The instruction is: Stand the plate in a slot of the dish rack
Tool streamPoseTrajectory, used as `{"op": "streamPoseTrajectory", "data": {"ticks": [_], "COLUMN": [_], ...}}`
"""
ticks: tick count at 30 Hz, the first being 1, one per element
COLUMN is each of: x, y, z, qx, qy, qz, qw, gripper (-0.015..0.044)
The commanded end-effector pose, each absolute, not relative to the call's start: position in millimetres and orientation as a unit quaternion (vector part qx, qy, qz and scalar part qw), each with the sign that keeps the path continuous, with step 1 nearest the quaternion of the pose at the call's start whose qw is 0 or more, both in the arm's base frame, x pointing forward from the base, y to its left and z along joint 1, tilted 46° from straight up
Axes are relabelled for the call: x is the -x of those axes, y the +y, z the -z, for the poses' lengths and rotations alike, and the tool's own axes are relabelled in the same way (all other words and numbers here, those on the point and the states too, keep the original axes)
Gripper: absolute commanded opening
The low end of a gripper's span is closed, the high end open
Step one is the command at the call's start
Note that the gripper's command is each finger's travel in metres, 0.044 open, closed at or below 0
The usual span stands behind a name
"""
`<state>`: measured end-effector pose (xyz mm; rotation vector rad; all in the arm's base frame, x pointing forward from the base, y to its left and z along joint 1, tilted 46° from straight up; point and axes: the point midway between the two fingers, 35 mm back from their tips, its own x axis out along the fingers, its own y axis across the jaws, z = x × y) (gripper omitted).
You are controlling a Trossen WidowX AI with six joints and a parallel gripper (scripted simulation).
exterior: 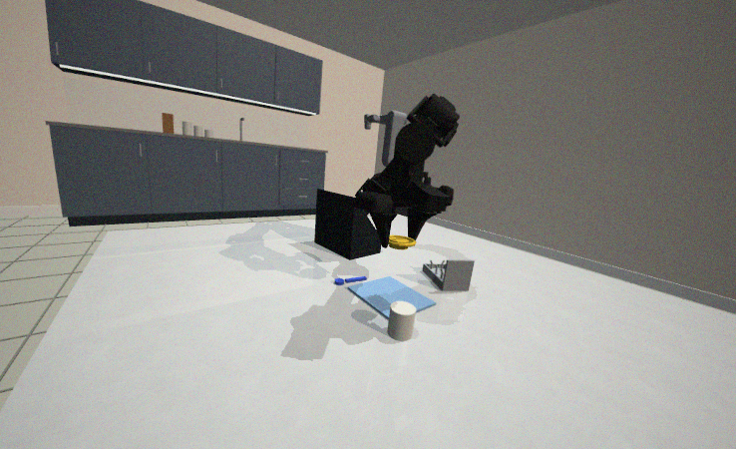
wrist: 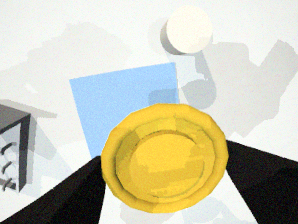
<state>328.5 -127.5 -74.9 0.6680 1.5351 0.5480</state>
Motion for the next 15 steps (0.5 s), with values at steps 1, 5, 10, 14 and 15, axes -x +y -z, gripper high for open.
{"op": "streamPoseTrajectory", "data": {"ticks": [1, 5, 10, 14, 15], "x": [-329.1, -329.8, -330.4, -330.6, -330.8], "y": [-138.6, -149.0, -160.5, -160.2, -157.9], "z": [64.7, 54.4, 42.6, 38.0, 34.4], "qx": [-0.289, -0.289, -0.289, -0.296, -0.304], "qy": [0.673, 0.674, 0.674, 0.677, 0.68], "qz": [-0.243, -0.246, -0.249, -0.242, -0.232], "qw": [0.636, 0.634, 0.633, 0.629, 0.625], "gripper": [0.0, 0.0, 0.0, 0.0, 0.0]}}
